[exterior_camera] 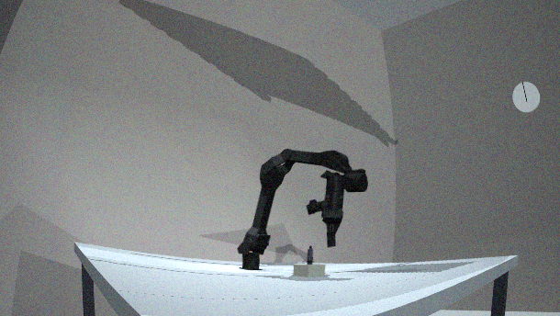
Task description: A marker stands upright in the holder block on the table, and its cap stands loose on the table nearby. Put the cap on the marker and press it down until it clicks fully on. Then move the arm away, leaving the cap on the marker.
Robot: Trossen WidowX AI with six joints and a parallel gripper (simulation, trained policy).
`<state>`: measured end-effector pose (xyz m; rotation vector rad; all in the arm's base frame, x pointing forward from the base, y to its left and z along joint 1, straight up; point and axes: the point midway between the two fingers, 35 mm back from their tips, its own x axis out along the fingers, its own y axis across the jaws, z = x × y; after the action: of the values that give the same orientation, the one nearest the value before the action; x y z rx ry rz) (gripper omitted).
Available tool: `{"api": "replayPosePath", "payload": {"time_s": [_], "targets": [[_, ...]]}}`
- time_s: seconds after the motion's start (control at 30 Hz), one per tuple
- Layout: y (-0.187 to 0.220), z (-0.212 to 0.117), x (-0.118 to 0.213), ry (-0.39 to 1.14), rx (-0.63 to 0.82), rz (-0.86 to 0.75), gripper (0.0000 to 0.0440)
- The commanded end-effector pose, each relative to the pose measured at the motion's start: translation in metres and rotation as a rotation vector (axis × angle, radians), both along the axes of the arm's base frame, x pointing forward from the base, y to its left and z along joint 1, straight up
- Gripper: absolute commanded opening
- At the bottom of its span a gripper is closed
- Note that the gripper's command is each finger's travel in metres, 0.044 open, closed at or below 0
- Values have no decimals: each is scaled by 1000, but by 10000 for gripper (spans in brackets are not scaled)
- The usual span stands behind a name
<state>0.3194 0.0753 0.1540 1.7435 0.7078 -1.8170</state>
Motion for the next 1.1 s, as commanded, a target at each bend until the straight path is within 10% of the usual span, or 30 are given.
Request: {"api": "replayPosePath", "payload": {"time_s": [0.0,1.07], "targets": [[-14,10,-5,5,5,-11,20],[-57,-3,-33,83,21,-60,0]]}}
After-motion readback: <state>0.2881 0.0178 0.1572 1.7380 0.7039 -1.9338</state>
